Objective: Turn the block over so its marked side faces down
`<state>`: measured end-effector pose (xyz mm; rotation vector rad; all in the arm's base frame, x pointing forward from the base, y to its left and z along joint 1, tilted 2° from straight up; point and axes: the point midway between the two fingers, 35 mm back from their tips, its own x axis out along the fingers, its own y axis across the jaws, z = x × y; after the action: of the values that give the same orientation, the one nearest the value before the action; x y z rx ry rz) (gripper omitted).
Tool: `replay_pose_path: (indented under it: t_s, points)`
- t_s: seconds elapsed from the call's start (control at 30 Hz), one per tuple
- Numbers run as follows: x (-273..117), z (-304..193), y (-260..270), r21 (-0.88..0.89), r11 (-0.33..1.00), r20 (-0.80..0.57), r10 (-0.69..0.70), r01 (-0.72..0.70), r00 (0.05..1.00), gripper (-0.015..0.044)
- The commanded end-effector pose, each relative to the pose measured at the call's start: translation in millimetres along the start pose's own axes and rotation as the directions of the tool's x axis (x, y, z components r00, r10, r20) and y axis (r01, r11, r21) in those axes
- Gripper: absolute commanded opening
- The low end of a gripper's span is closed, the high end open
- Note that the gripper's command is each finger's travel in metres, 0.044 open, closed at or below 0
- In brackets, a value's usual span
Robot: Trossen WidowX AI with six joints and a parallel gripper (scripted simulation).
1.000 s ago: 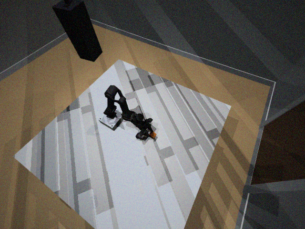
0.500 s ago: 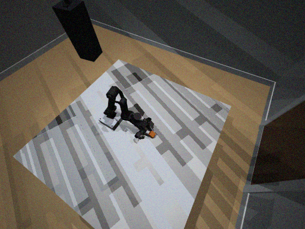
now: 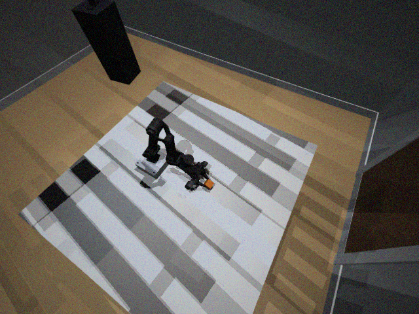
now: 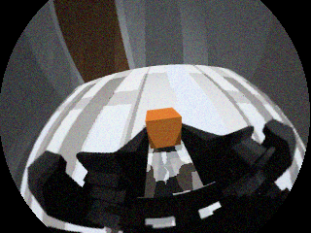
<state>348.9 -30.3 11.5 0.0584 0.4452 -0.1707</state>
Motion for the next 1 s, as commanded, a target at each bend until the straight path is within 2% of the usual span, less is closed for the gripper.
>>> replay_pose_path:
  t_s: [0.0,0.23,0.97]
  points:
    - [-0.1,0.3,-0.5,-0.006,1.0,0.002,-0.004,0.004,1.0,0.0263]
    - [-0.1,0.3,-0.5,-0.006,1.0,0.002,-0.004,0.004,1.0,0.044]
    - [-0.1,0.3,-0.5,-0.006,1.0,0.002,-0.004,0.004,1.0,0.044]
